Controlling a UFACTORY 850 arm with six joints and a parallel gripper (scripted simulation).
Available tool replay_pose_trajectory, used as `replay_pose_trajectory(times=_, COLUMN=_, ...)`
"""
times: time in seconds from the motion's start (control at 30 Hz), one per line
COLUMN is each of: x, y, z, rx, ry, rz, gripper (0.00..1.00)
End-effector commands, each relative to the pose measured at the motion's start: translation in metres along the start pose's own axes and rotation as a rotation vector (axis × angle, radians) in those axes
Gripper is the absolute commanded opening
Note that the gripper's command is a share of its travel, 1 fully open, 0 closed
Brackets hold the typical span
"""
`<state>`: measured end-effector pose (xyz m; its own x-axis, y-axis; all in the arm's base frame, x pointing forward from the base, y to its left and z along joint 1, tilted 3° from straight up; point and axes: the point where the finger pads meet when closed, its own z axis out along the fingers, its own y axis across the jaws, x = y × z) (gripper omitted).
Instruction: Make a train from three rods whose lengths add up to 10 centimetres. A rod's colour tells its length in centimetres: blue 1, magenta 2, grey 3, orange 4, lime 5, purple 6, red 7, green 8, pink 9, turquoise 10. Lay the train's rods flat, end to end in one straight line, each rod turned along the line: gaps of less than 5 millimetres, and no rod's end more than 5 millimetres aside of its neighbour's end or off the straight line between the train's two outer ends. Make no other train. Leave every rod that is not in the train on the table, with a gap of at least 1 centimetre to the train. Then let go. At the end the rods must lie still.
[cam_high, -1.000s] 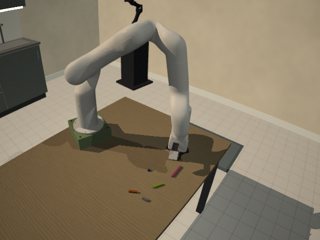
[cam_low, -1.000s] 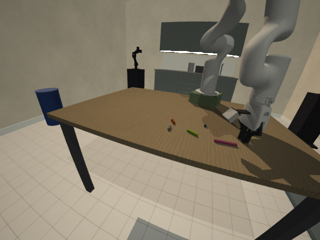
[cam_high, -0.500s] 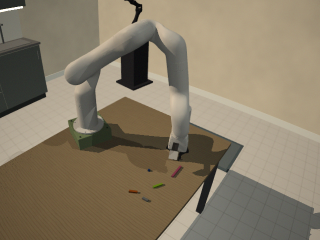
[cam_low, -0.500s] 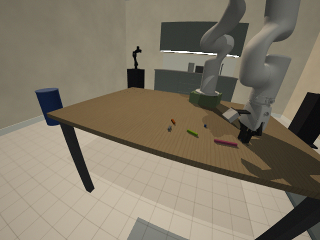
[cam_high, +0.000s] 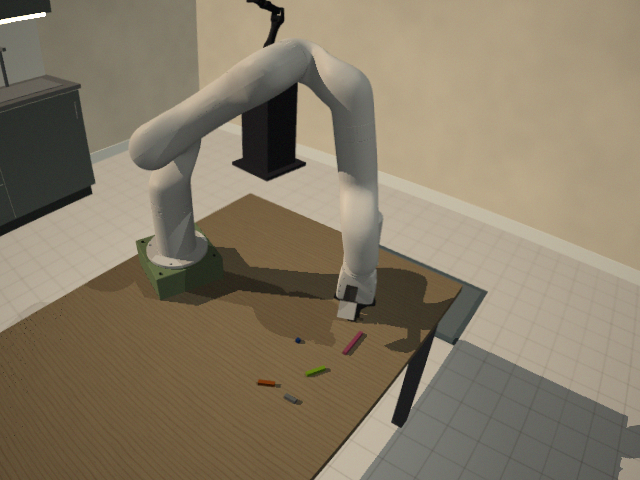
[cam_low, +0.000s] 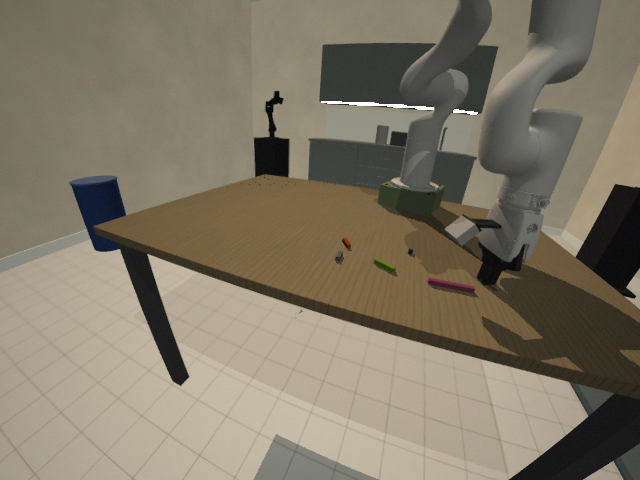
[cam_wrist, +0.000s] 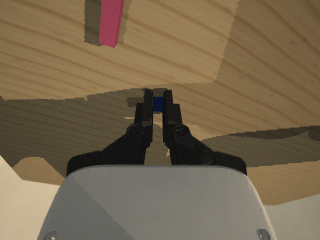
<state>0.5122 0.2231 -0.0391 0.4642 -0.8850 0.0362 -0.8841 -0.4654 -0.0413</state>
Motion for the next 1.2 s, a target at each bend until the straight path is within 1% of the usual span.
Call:
replay_pose_trajectory(times=0.0, x=0.000, y=-0.001, z=-0.001, rx=0.002, ry=0.000, rz=0.000, gripper=0.04)
replay_pose_trajectory(times=0.87, x=0.000, y=-0.001, z=-0.001, rx=0.002, ry=0.000, rz=0.000, gripper=0.04)
replay_pose_trajectory(times=0.97, x=0.000, y=-0.001, z=-0.007, rx=0.002, ry=0.000, rz=0.000, gripper=0.04)
replay_pose_trajectory(times=1.1, x=0.000, y=-0.001, z=-0.027, rx=0.002, ry=0.000, rz=0.000, gripper=0.04)
replay_pose_trajectory(times=1.17, x=0.000, y=-0.001, z=-0.027, rx=0.002, ry=0.000, rz=0.000, gripper=0.04)
